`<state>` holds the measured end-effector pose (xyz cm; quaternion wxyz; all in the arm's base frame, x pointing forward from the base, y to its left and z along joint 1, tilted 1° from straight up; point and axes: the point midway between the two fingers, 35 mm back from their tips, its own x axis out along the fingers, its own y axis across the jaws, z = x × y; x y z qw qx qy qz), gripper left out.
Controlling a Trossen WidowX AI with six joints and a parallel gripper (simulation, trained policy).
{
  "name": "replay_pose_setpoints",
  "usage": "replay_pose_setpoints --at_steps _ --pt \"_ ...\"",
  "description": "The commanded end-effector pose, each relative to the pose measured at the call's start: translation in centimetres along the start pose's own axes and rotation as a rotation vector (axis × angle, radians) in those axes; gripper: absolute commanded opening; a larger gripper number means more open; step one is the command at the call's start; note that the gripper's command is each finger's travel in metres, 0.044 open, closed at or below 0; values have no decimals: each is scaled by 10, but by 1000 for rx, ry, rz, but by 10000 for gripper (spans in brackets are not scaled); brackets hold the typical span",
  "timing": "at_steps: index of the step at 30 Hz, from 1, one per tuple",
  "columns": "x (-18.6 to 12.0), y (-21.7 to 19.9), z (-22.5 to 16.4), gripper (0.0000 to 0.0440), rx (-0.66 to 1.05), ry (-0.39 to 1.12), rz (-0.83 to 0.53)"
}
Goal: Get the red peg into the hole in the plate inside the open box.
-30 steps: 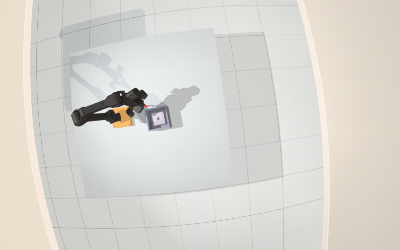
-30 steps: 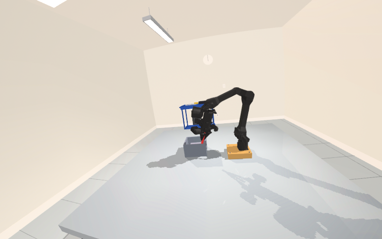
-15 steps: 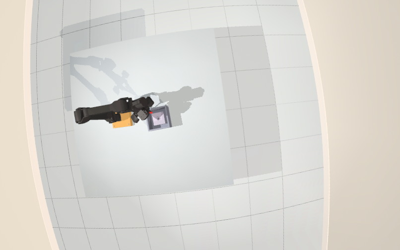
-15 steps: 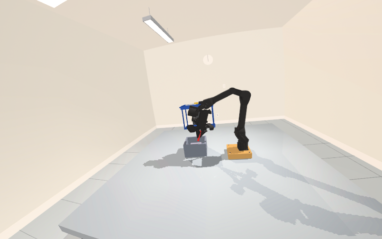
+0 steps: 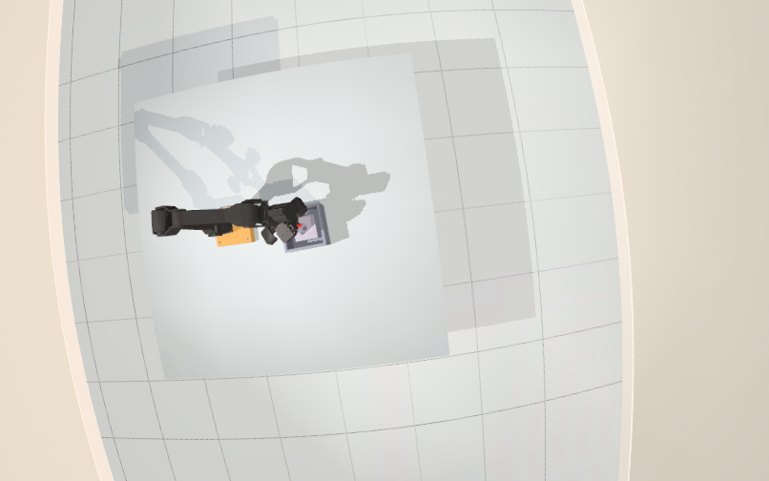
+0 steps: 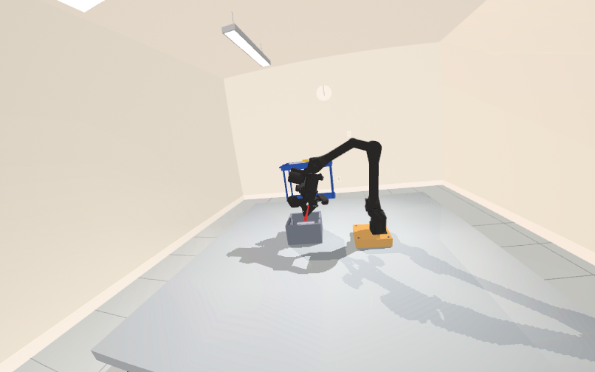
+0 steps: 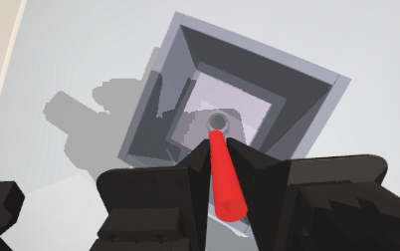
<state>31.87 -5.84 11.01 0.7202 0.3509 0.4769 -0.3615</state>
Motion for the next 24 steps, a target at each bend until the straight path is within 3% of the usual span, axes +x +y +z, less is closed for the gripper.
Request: replay_pose_setpoints --at_steps 1,8,15,24 --pt "8 1 3 7 2 16 -2" --pt "30 -1 4 12 -4 48 -31" --pt "45 -5 6 143 -46 73 -67" --pt "49 7 20 152 -81 75 -79"
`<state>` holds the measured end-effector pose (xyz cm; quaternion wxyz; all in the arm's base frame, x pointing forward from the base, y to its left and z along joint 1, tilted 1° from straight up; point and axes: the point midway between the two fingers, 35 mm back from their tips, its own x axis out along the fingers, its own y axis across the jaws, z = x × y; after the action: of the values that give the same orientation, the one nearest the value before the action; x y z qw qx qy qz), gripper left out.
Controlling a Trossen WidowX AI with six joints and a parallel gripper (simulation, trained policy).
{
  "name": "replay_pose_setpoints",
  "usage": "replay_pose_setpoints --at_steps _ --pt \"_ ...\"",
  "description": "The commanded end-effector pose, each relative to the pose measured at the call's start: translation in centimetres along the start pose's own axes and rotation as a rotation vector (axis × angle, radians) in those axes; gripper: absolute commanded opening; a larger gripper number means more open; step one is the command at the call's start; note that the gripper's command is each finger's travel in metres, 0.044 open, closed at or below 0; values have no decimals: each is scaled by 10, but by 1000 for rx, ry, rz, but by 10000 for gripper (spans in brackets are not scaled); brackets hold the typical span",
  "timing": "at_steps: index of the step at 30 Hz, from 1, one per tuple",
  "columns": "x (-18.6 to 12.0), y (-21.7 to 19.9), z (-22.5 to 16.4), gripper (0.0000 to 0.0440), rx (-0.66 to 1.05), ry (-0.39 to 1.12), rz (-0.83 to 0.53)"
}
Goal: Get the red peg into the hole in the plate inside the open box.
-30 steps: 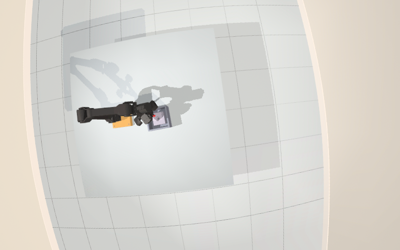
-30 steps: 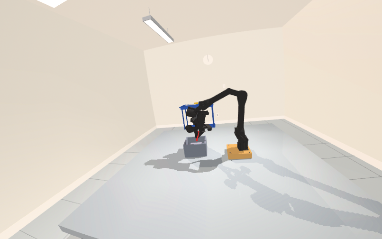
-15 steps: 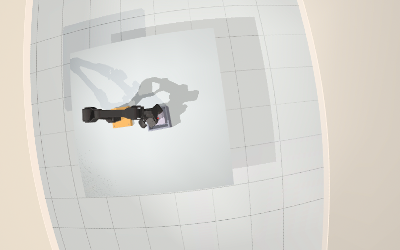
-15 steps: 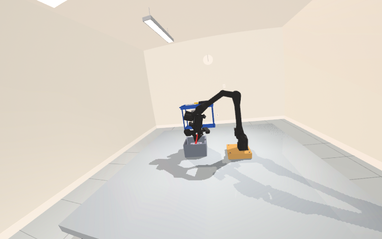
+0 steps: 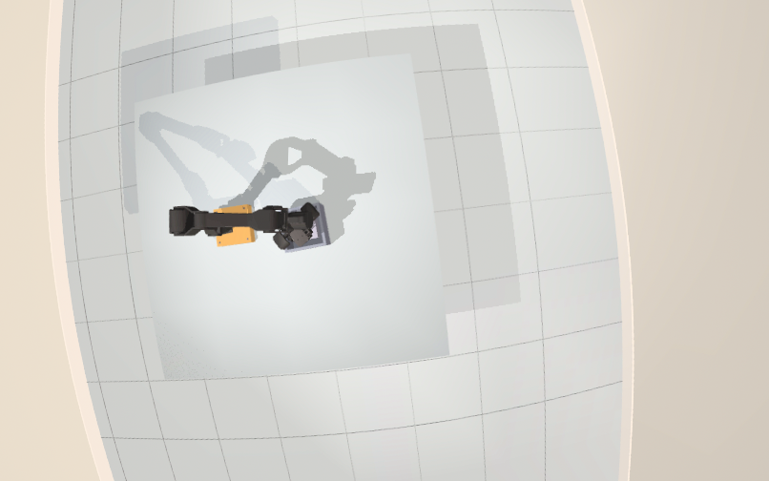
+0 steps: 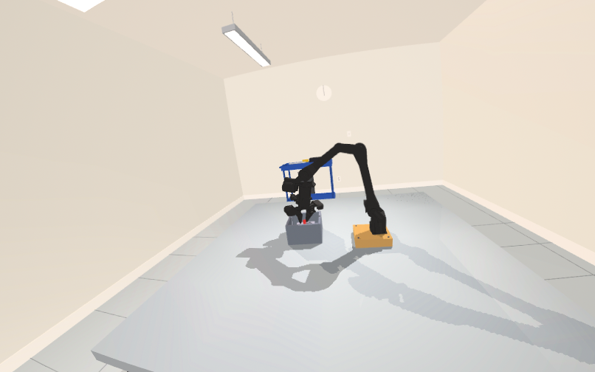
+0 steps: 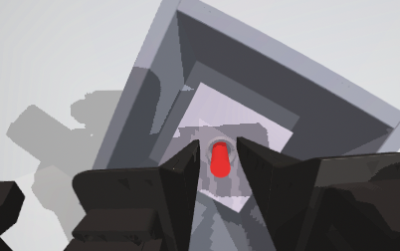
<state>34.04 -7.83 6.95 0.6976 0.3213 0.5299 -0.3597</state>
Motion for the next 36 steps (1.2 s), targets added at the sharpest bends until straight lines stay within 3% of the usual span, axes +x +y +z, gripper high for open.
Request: replay_pose_setpoints --at_steps 1,12,36 --pt "0 6 8 154 -18 -4 1" --pt "5 18 31 162 -48 1 -4" --pt "6 20 87 120 -61 0 -12"
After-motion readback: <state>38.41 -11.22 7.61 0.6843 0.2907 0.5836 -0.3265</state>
